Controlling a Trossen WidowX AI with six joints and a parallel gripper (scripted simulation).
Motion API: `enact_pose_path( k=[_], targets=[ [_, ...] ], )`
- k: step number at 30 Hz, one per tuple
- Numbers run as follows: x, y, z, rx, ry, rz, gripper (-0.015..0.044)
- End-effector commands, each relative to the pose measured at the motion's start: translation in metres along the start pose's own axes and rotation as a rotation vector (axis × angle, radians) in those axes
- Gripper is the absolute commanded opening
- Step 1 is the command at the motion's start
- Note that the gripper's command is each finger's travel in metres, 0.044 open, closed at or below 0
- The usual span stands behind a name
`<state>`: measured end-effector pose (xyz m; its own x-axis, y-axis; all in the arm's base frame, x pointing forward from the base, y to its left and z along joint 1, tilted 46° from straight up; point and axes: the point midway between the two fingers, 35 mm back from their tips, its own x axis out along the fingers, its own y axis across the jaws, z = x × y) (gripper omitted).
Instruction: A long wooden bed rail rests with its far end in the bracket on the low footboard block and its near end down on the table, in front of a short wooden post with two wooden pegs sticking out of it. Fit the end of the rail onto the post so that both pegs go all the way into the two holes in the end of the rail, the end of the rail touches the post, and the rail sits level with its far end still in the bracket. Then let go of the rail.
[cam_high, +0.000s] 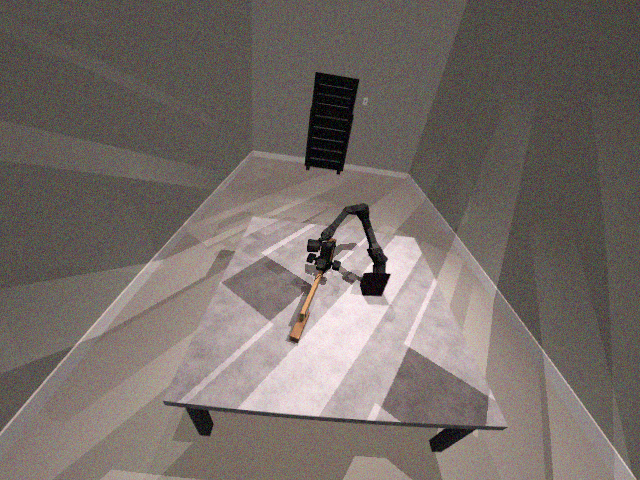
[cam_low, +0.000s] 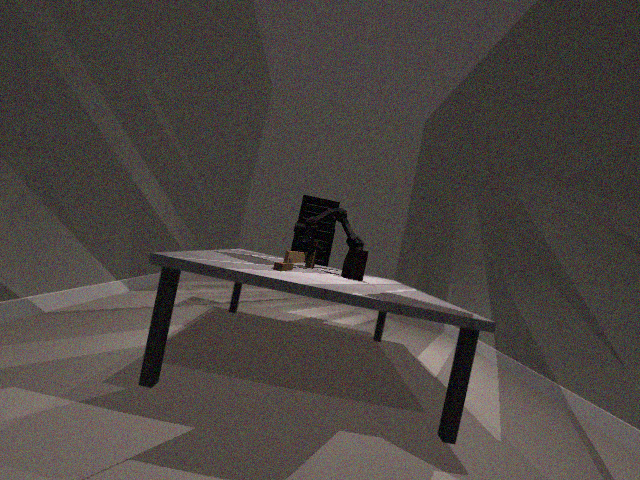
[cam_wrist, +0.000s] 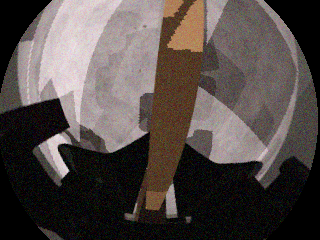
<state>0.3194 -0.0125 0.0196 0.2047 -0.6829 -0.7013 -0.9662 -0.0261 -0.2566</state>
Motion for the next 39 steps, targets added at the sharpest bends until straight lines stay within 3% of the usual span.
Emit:
enact_pose_path(
  k=[1, 39],
  targets=[
    [-0.001, 0.000, -0.002, -0.003, 0.000, -0.002, 0.0000],
    [0.000, 0.000, -0.014, -0.003, 0.001, -0.002, 0.0000]
  ],
)
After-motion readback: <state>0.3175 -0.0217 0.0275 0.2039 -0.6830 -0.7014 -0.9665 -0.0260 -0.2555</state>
